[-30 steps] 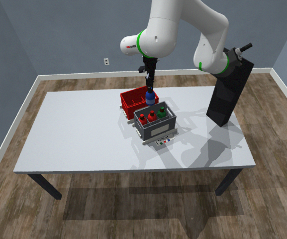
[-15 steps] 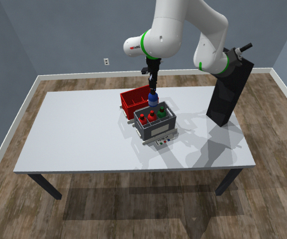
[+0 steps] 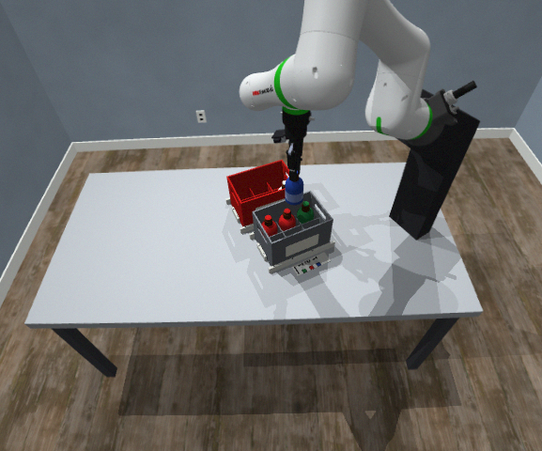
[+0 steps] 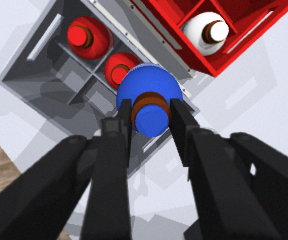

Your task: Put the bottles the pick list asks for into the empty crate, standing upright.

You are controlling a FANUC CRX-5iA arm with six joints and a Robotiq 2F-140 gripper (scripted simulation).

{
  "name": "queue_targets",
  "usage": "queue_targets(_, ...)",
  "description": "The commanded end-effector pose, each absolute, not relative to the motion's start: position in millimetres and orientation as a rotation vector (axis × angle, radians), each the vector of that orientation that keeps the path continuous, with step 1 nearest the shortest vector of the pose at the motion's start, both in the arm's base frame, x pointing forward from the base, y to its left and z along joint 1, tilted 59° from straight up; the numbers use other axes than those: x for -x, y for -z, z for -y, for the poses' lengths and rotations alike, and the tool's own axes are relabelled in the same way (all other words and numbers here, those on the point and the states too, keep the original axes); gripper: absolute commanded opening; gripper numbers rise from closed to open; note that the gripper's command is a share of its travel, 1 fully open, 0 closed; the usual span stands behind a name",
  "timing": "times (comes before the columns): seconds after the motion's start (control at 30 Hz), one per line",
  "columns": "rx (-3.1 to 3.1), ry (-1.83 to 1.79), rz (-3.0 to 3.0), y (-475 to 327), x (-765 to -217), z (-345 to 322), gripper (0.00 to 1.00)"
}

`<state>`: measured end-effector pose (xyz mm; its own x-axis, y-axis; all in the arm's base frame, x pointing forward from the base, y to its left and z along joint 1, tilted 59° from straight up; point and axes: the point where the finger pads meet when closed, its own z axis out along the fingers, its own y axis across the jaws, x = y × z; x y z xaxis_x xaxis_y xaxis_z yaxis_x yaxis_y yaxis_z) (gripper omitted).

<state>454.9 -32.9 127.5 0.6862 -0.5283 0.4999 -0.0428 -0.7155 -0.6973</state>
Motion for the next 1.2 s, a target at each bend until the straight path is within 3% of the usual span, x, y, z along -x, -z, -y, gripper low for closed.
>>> queue_targets(0.0,2.225,0.936,-0.436,-125.8,-449.7,27.7,0.10)
queue_targets(1.17,2.225,0.936,-0.436,-110.1,-410.3,-17.6,0.10)
